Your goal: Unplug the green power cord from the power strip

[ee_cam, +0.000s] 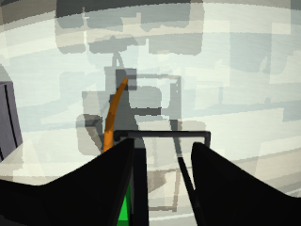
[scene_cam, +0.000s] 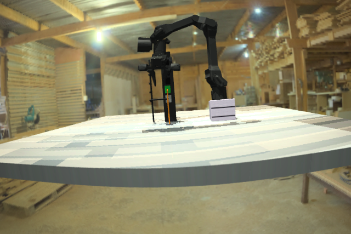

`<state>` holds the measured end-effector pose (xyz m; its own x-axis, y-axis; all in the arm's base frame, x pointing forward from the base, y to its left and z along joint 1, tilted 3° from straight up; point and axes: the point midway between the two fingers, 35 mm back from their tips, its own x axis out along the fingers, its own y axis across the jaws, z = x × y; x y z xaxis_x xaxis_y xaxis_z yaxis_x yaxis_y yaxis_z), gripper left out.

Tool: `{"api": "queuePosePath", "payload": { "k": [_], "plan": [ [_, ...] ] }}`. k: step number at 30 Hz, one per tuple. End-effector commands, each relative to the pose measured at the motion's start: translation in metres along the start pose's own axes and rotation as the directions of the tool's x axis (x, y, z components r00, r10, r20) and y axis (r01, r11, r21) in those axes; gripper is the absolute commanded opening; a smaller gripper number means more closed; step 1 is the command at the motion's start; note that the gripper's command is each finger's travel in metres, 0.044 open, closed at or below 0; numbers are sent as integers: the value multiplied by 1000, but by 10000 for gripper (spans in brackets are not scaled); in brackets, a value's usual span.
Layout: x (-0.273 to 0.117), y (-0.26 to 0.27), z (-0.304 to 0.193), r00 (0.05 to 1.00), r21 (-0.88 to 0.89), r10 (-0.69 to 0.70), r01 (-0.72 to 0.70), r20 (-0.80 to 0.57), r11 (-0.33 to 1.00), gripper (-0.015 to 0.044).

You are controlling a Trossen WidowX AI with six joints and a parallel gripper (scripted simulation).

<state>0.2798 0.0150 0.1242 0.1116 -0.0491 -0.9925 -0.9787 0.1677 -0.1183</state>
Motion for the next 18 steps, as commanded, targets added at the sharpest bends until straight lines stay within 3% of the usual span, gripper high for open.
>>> {"api": "queuePosePath", "payload": {
  "k": [1,18],
  "plan": [
    [-4,32,0,997,-45,81,-82,-17,996,160],
    [-4,30,-13,997,-45,81,-82,-18,996,160]
  ]
}}
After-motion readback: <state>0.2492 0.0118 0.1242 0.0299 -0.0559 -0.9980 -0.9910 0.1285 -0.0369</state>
